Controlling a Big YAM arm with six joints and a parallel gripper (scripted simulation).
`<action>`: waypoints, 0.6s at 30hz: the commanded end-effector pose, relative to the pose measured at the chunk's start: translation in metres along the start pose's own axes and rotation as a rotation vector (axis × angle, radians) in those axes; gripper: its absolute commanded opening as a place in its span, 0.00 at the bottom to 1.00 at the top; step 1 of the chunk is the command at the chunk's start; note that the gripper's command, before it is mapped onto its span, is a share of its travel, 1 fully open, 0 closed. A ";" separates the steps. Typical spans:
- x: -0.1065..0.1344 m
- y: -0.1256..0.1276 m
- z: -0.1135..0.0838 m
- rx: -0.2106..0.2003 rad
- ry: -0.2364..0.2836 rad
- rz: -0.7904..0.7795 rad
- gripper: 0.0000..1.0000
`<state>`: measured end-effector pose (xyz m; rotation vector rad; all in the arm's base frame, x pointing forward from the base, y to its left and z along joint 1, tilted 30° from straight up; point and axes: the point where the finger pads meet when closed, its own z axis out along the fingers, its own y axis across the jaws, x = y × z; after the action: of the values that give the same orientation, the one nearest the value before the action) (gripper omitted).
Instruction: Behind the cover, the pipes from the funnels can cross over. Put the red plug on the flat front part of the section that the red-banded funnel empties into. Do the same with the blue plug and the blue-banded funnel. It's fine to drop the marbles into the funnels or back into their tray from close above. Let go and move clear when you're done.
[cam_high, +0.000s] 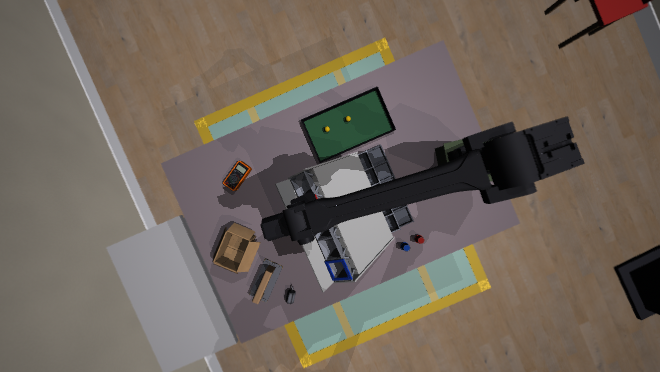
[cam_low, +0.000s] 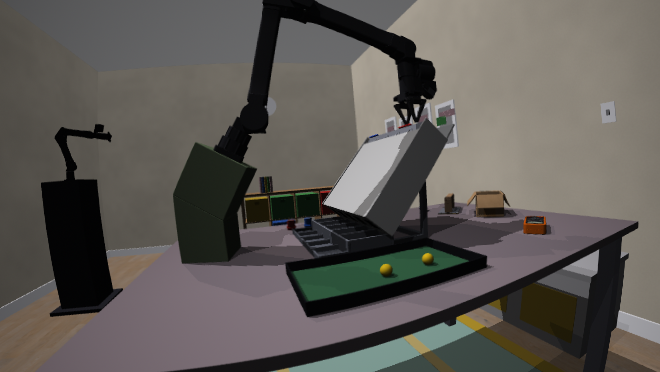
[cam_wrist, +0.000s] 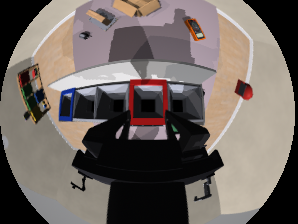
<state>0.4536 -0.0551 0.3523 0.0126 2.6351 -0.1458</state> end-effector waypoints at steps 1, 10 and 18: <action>-0.018 -0.001 -0.045 0.005 -0.072 0.006 0.56; 0.002 0.004 -0.009 -0.005 0.027 -0.001 0.56; 0.007 -0.002 -0.028 0.006 -0.038 0.004 0.56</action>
<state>0.4423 -0.0537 0.3655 0.0130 2.6325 -0.1463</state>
